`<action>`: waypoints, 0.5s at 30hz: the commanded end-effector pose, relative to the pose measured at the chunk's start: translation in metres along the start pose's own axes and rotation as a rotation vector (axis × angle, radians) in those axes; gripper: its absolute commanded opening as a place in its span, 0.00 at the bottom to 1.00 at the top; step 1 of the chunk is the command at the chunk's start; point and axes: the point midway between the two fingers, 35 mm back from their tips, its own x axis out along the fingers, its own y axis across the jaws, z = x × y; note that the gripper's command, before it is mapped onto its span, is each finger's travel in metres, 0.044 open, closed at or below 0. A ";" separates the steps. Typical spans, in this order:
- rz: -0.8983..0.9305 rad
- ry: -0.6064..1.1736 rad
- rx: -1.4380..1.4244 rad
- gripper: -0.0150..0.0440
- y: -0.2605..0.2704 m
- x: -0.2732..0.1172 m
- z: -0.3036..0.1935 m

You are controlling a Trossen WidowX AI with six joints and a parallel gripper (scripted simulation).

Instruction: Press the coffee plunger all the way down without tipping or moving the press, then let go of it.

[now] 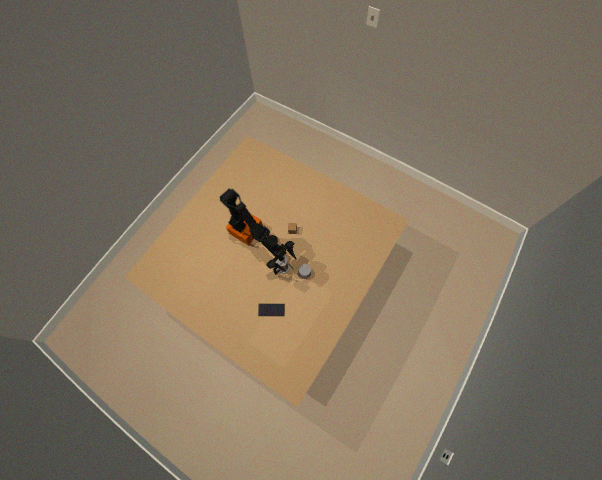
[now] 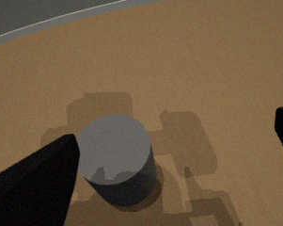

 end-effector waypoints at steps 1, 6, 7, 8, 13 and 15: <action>-0.001 -0.002 -0.007 1.00 0.000 0.000 0.002; 0.005 -0.024 -0.025 1.00 0.002 -0.006 0.013; 0.004 -0.021 -0.023 1.00 0.002 -0.010 0.016; 0.003 -0.018 -0.021 1.00 0.001 -0.015 0.018; -0.003 0.005 -0.005 1.00 -0.002 -0.057 0.033; -0.006 0.016 0.002 1.00 -0.003 -0.077 0.037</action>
